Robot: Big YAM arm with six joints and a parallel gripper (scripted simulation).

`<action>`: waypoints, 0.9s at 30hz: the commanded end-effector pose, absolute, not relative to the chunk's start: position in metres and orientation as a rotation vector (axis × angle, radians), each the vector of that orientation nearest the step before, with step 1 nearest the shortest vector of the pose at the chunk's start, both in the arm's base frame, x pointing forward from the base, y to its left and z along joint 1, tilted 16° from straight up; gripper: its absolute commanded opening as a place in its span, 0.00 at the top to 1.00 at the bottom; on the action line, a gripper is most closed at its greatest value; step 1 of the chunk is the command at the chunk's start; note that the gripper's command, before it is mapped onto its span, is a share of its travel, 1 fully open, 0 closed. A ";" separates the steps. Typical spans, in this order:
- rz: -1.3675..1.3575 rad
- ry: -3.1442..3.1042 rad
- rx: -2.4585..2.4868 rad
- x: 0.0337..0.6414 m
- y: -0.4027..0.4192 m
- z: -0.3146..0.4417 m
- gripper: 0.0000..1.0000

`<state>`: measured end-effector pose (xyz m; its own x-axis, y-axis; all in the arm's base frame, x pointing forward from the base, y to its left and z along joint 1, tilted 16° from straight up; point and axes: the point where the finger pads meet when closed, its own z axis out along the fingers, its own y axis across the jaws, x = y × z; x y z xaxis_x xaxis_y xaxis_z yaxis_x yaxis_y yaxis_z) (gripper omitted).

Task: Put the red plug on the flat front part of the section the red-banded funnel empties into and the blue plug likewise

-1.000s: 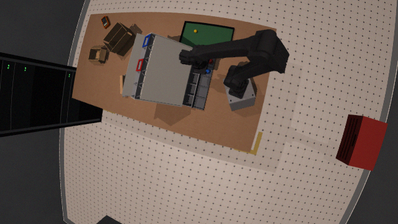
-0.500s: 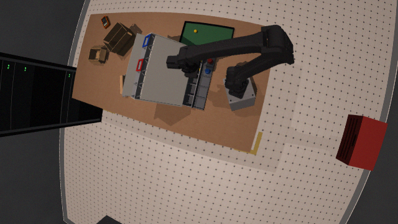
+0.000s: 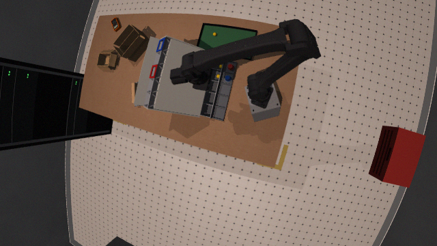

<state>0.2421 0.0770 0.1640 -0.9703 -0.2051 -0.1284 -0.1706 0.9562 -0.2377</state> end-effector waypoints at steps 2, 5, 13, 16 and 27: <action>-0.351 2.969 -0.241 0.239 0.078 0.166 0.41; -0.348 2.970 -0.228 0.239 0.076 0.166 0.41; -0.348 2.970 -0.229 0.239 0.076 0.166 0.41; -0.349 2.970 -0.232 0.239 0.076 0.166 0.41; -0.349 2.970 -0.232 0.239 0.076 0.166 0.41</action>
